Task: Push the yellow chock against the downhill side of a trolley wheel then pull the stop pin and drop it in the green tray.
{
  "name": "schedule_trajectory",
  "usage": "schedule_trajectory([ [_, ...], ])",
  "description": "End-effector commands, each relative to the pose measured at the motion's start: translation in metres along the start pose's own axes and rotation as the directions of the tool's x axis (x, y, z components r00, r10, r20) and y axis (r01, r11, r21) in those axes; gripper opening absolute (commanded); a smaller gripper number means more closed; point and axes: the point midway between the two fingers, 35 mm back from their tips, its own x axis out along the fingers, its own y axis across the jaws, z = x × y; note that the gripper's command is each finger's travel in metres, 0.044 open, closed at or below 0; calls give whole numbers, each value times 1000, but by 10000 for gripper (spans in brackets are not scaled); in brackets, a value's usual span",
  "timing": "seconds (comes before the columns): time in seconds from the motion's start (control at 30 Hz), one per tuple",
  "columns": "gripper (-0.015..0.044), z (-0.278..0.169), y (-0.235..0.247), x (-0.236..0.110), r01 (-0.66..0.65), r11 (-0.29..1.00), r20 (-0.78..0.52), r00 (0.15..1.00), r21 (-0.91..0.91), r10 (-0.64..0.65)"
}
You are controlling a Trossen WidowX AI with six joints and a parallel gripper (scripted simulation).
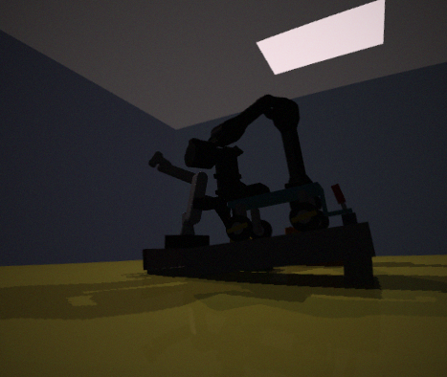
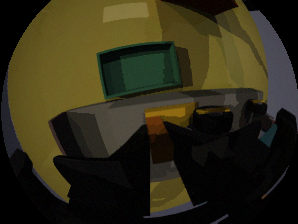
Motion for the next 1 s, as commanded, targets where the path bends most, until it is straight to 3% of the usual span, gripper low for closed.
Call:
schedule_trajectory([
  [0.0,0,0,0,0,1,1000,0,1000,0,-1],
  [0.07,0,0,0,0,1,1000,0,1000,0,-1],
  [0.3,184,0,0,0,1,1000,0,1000,0,-1],
  [0.97,190,1,1,-57,5,1000,-5,1000,0,-5],
])
